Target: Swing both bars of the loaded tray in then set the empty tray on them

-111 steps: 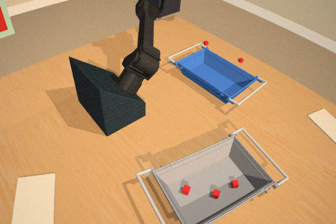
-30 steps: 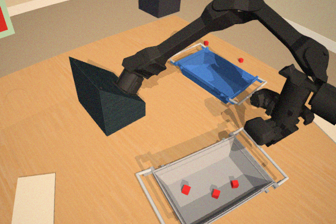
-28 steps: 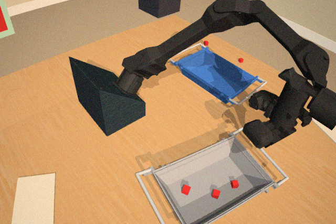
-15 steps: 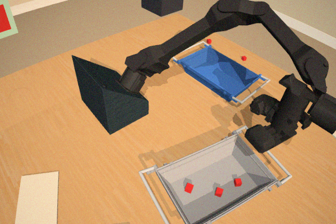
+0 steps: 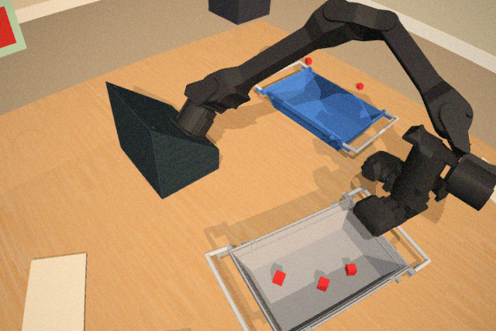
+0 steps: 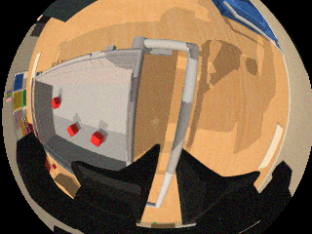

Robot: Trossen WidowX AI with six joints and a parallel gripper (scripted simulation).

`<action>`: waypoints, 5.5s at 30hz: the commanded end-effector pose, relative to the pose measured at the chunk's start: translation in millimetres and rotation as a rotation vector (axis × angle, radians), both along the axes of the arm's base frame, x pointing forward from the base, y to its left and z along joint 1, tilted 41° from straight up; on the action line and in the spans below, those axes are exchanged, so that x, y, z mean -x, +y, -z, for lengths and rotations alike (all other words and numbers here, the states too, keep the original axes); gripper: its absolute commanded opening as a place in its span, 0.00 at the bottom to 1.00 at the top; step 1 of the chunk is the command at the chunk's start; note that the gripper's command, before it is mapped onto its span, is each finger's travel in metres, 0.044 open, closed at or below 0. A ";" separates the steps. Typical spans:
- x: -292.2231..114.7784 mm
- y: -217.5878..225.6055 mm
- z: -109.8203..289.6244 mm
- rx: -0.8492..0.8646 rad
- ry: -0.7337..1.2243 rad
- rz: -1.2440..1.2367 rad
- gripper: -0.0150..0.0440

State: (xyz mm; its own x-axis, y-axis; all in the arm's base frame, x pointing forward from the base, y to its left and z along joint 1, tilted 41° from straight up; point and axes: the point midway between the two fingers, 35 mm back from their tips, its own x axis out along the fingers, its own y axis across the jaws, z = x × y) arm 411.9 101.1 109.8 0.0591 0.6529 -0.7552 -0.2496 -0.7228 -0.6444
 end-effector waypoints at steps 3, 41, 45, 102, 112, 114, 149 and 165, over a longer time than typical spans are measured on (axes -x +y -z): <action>2.4 -22.9 -6.8 0.000 -0.006 0.010 0.39; 18.1 -77.0 12.1 0.005 0.004 0.010 0.39; 18.1 -77.0 12.1 0.005 0.004 0.010 0.39; 84.6 -271.1 168.4 -0.200 2.035 2.392 0.39; 84.3 -269.7 170.2 -0.200 2.035 2.392 0.39; 83.6 -266.5 174.3 -0.200 2.035 2.392 0.39; 67.3 -208.6 154.5 -0.200 2.040 2.388 0.39; 66.5 -216.6 127.0 -0.200 2.040 2.388 0.39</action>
State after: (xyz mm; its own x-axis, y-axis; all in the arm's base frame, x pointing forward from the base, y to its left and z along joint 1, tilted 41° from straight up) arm 346.2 -104.4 -27.3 0.0570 0.6506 -0.7573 0.2583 0.7231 0.6407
